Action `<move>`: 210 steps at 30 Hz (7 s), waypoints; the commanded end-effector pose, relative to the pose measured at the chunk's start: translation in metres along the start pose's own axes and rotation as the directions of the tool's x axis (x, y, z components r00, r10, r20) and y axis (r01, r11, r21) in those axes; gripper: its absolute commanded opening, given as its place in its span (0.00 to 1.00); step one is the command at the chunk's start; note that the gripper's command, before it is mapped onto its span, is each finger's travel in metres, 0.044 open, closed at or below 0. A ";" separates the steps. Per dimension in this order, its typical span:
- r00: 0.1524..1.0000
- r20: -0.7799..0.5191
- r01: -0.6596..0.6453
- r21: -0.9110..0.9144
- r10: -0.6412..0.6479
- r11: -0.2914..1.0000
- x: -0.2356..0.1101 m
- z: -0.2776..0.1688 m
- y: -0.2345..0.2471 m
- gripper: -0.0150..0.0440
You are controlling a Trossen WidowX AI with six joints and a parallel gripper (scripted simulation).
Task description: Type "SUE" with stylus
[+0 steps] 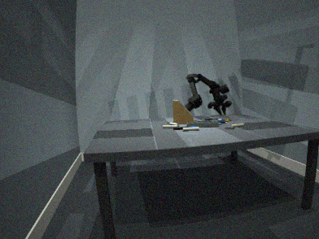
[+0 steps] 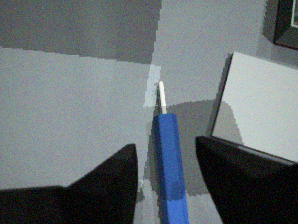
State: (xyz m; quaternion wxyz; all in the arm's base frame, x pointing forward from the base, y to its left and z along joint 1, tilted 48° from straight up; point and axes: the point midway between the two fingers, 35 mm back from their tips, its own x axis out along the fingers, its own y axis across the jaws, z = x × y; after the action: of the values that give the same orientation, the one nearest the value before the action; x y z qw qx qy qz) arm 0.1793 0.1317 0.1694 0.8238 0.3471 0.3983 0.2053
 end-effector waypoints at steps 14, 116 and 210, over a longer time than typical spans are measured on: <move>1.000 -0.003 0.008 0.009 -0.008 1.000 0.009 -0.006 -0.003 0.51; 1.000 -0.005 0.001 0.004 -0.001 1.000 0.043 -0.025 -0.001 0.42; 0.593 -0.282 0.130 -0.891 -0.754 0.436 0.019 0.103 -0.138 0.25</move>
State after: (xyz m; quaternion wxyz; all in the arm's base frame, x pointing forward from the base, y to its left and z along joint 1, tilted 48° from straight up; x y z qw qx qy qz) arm 0.2767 0.0188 0.1096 0.7431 -0.2505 0.5865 0.2027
